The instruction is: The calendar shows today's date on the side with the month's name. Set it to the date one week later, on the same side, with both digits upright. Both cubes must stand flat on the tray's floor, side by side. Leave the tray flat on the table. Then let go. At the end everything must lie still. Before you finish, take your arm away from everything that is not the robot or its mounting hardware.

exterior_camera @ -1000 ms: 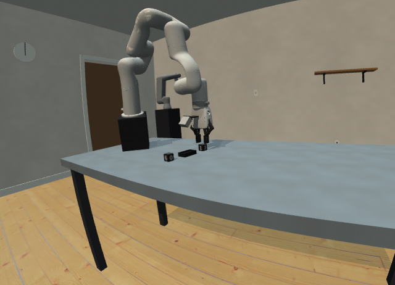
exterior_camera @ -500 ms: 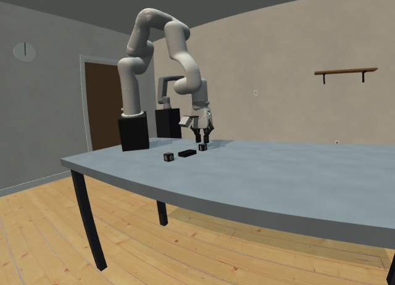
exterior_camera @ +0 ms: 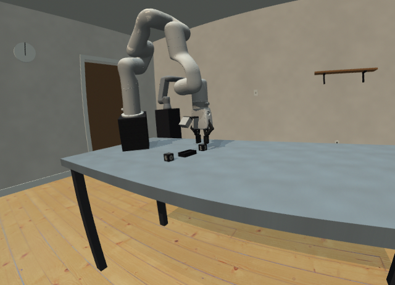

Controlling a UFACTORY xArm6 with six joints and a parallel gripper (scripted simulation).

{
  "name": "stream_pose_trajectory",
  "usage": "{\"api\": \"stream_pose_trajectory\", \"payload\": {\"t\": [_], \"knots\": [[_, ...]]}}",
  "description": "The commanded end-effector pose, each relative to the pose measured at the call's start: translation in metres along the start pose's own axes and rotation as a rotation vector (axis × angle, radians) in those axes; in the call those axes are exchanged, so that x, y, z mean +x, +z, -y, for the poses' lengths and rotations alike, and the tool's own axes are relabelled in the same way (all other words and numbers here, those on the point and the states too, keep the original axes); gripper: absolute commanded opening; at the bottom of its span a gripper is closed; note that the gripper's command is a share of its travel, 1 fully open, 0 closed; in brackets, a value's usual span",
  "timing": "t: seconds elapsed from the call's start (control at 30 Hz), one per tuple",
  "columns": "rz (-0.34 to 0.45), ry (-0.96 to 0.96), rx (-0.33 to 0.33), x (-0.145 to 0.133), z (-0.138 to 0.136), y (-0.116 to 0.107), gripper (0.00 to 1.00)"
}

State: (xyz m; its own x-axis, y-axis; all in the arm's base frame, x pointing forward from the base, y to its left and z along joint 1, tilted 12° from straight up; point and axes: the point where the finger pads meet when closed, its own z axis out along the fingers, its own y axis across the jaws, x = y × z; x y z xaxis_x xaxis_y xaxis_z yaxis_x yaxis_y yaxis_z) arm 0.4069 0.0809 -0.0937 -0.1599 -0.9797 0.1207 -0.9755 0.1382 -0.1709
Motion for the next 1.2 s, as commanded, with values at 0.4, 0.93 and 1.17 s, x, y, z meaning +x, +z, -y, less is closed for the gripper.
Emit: {"api": "stream_pose_trajectory", "payload": {"t": [0.4,0.93,1.17], "knots": [[0.001,0.000,0.003,0.000,0.001,0.020,0.47],[0.001,0.000,0.003,0.000,0.001,0.023,0.47],[0.001,0.000,0.003,0.000,0.001,0.023,0.47]]}}
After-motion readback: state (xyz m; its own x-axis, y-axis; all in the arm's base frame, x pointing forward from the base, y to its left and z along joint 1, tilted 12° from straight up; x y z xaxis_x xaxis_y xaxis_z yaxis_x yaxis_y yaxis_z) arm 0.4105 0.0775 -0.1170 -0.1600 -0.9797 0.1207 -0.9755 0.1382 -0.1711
